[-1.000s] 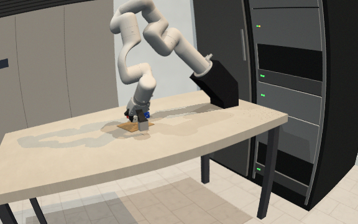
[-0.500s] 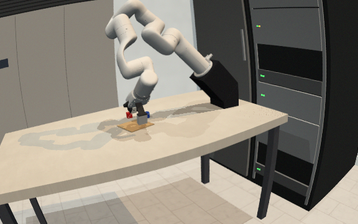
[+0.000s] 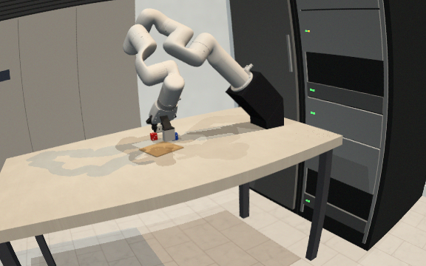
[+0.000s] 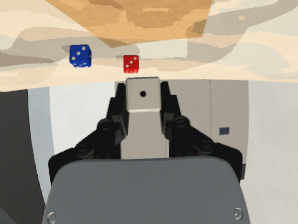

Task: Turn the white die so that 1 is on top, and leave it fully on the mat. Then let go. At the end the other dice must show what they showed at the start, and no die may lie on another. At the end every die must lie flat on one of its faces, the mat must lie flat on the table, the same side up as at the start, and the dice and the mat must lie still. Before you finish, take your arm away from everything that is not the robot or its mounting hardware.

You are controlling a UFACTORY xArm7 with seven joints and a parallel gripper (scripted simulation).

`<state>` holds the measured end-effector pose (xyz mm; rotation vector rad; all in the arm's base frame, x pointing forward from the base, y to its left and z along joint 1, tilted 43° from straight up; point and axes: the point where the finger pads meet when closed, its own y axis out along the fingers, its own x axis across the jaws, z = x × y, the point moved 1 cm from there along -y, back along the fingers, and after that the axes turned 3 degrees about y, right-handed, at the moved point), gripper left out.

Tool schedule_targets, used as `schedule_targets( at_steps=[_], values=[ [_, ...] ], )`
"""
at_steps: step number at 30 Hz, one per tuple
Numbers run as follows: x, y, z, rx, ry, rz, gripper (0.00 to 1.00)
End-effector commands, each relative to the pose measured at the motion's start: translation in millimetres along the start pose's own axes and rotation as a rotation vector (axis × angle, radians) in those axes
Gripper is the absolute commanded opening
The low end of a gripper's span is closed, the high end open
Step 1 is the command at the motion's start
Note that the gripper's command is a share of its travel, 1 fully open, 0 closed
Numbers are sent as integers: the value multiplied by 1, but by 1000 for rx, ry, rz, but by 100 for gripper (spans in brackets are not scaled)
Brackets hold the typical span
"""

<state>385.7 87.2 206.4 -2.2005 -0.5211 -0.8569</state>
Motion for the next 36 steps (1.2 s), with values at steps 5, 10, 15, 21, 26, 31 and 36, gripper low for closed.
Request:
schedule_targets(
  at_steps=[5,10,15,21,26,31,36],
  values=[
    [0,3,-3,79,-7,10,27],
    [0,2,-6,216,-4,14,27],
    [1,0,-7,263,0,12,27],
    [1,1,-8,289,-3,18,27],
    [0,4,-11,422,-7,32,27],
    [1,3,-13,520,-1,26,27],
    [1,3,-14,525,0,26,27]
  ],
)
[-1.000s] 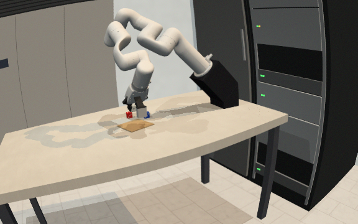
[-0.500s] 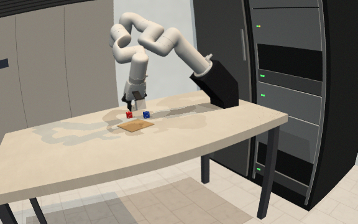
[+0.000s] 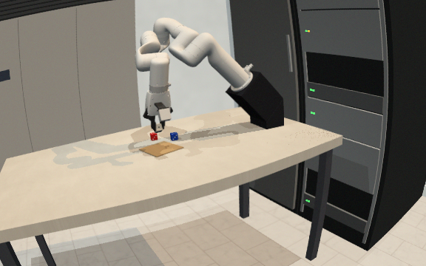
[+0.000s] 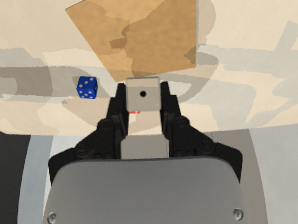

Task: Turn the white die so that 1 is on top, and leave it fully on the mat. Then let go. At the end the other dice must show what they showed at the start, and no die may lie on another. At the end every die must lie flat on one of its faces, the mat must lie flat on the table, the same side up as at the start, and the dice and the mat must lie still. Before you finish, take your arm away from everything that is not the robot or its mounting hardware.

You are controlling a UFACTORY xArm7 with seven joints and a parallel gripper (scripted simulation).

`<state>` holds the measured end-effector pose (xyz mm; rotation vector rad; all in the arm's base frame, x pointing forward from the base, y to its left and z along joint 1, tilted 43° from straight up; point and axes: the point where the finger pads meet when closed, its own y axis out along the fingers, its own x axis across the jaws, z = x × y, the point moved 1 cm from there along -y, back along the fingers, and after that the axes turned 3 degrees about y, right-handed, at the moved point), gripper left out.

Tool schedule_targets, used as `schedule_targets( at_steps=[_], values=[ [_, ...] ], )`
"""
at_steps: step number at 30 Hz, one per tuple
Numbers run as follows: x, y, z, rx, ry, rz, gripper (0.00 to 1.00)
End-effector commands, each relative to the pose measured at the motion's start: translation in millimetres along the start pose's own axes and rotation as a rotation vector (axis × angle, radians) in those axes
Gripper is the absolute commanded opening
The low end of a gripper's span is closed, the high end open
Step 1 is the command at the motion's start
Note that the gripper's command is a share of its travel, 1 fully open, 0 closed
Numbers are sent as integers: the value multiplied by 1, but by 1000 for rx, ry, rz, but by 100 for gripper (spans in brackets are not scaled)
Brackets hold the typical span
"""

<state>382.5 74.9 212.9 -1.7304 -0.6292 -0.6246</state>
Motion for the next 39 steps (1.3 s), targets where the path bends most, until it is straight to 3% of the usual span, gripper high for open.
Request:
schedule_targets(
  at_steps=[1,6,14,22,33,39],
  values=[
    [0,0,0,11,-3,-1,27],
    [1,-1,0,52,-4,5,27],
    [2,-1,-4,204,-4,14,27],
    [1,1,-7,267,-4,13,27],
    [3,0,-8,283,-3,10,27],
    [9,-4,-13,343,-2,1,27]
  ],
)
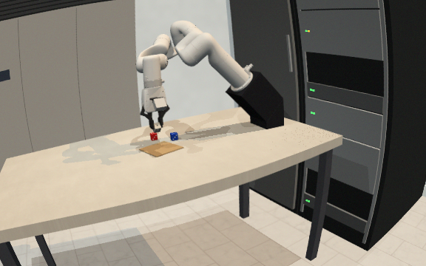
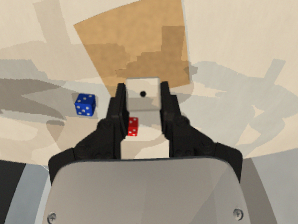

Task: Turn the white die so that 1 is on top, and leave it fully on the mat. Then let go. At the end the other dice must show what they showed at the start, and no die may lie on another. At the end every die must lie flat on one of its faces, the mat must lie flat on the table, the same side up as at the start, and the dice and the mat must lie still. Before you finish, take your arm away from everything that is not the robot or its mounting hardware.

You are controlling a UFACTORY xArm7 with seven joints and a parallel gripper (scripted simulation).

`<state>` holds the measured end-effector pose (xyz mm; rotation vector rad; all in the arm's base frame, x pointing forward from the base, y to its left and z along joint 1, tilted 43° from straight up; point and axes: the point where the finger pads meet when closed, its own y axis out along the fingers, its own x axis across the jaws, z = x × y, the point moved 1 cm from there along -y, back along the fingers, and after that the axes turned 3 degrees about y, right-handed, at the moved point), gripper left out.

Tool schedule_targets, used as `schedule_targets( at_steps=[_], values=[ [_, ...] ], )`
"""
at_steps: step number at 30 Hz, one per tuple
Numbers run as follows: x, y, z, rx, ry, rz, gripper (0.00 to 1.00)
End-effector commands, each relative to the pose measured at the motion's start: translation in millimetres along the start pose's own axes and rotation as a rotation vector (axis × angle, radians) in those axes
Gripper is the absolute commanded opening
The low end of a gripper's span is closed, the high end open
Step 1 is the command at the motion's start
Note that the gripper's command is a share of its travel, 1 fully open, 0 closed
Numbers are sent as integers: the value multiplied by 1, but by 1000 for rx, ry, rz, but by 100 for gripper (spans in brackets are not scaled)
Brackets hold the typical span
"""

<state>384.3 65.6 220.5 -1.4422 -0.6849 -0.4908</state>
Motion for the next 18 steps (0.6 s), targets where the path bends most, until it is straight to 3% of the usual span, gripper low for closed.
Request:
schedule_targets(
  at_steps=[1,9,18],
  values=[
    [4,-3,-3,47,0,-6,27],
    [1,0,-6,172,2,8,27],
    [-5,4,-5,220,2,20,27]
  ],
)
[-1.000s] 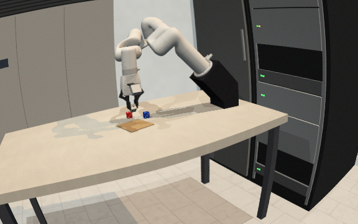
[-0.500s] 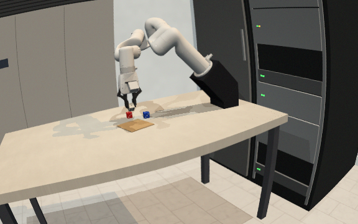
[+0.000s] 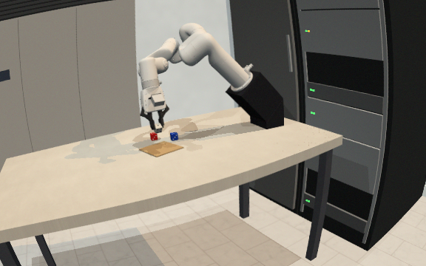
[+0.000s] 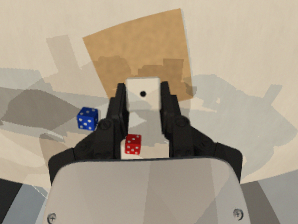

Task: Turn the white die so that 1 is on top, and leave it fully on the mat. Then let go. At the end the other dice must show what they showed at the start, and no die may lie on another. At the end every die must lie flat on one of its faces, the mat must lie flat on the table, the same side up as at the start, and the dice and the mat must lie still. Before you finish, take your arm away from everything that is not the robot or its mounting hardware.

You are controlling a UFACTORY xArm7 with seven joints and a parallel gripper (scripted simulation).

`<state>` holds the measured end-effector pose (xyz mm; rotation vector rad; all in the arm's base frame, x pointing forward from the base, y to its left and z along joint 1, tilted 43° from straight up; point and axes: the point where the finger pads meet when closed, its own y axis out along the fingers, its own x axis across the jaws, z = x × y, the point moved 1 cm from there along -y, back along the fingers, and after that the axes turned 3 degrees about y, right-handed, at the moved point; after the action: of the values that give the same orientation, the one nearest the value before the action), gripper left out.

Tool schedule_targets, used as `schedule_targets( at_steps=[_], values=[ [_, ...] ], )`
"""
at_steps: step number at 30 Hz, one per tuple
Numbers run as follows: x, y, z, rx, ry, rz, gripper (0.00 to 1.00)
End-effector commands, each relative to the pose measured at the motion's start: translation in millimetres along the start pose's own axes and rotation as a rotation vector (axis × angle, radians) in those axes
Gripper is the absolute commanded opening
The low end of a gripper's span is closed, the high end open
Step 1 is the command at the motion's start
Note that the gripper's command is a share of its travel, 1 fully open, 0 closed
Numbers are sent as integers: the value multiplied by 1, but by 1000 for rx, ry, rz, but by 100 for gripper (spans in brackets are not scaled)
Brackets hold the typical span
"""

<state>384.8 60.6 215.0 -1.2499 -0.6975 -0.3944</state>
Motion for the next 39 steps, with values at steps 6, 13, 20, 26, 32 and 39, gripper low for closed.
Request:
schedule_targets(
  at_steps=[6,13,20,26,32,39],
  values=[
    [1,-1,-1,24,-2,-1,27],
    [7,-5,-8,108,-2,-6,27],
    [0,1,-8,263,-1,13,27],
    [0,1,-8,277,-1,15,27],
    [4,0,-13,374,1,19,27],
    [0,4,-14,534,-1,29,27]
  ],
)
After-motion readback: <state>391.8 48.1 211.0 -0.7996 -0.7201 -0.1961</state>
